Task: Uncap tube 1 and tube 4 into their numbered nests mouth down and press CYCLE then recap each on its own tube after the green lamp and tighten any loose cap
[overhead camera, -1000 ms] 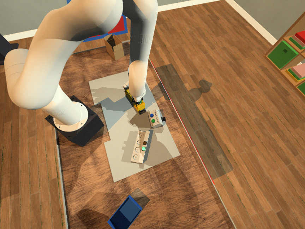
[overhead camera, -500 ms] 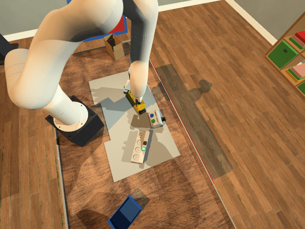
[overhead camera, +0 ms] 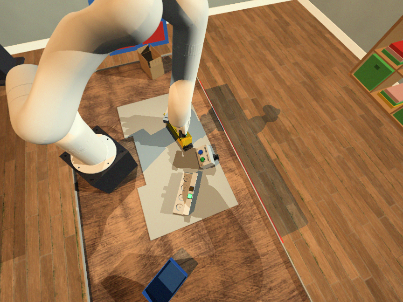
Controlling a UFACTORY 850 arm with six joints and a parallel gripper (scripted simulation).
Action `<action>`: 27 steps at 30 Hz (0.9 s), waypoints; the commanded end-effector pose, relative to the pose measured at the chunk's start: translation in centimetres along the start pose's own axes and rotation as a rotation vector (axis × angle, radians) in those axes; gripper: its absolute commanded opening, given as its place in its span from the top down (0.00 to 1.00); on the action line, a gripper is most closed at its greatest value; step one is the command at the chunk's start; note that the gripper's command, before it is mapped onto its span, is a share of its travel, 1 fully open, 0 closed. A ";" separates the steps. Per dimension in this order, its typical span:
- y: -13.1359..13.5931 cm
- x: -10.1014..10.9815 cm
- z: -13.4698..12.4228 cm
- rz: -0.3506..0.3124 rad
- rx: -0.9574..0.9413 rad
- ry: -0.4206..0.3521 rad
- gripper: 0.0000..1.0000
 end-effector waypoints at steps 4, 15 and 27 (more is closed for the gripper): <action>0.1 0.0 -0.1 0.006 -0.197 -0.002 1.00; 0.1 0.0 -0.1 0.005 -0.743 -0.004 1.00; 0.1 -0.1 -0.1 0.004 -1.247 -0.006 1.00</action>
Point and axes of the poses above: the point where the finger pads meet when closed, its own x axis back along the fingers, its own y axis across the jaws, z = x × y, the point moved 7 cm from there along x, back along the fingers, and after that the axes turned 5 degrees about -x, right-handed, at the moved point
